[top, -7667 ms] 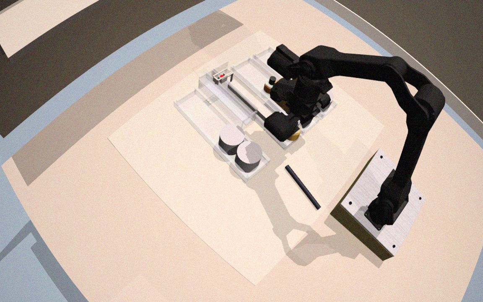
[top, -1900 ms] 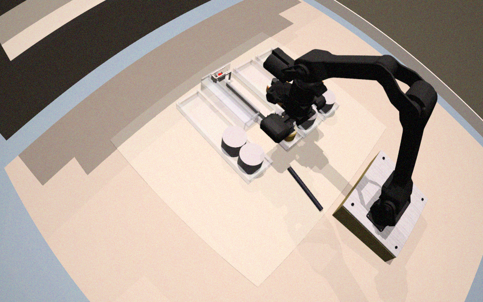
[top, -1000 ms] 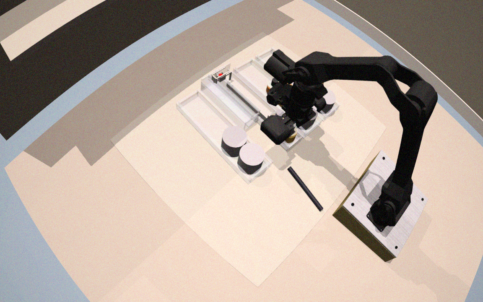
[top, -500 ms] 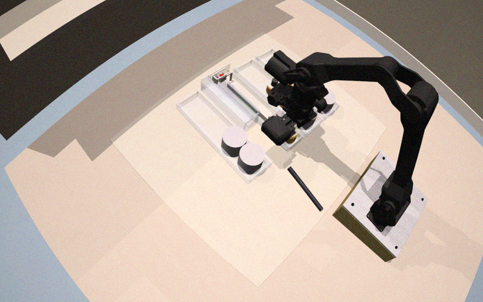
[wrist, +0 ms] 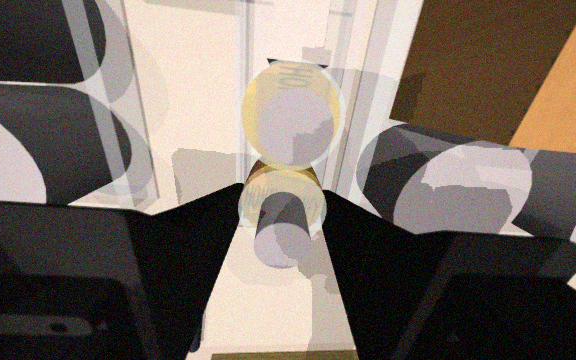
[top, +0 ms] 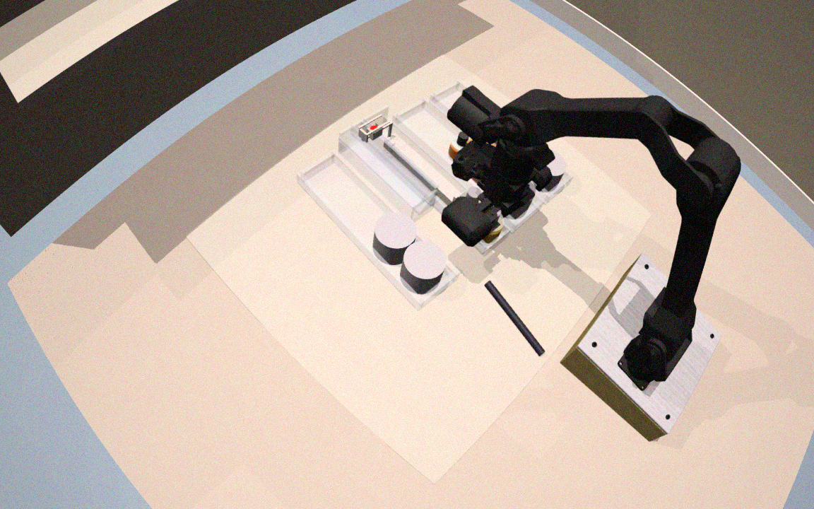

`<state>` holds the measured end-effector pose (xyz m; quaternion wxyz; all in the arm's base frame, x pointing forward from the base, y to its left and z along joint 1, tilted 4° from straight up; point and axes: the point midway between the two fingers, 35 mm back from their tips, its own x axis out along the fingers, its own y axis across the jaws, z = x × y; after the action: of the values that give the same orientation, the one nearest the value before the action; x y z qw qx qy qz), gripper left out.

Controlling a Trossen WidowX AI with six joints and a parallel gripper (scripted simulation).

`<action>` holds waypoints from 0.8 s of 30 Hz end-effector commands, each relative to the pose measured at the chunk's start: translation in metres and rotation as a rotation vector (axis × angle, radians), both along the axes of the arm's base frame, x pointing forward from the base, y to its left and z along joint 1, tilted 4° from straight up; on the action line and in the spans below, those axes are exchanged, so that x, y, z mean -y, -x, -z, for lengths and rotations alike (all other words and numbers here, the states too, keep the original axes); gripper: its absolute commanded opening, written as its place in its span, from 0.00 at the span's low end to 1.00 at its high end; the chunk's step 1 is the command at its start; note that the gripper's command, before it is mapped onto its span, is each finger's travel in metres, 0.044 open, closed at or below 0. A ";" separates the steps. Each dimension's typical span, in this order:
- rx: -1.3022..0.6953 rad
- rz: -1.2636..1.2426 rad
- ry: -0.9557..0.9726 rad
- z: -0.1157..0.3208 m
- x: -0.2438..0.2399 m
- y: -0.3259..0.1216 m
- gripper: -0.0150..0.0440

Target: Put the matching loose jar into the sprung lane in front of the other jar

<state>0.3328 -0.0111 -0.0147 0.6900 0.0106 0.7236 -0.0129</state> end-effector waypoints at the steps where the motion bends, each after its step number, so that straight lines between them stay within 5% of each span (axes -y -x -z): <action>1: 0.012 0.003 -0.004 0.000 -0.001 -0.002 0.25; 16: 0.011 0.003 -0.004 0.000 0.000 0.002 0.25; 24: 0.011 0.003 -0.004 0.000 0.000 0.001 0.61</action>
<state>0.3314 -0.0112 -0.0147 0.6944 0.0119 0.7194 -0.0128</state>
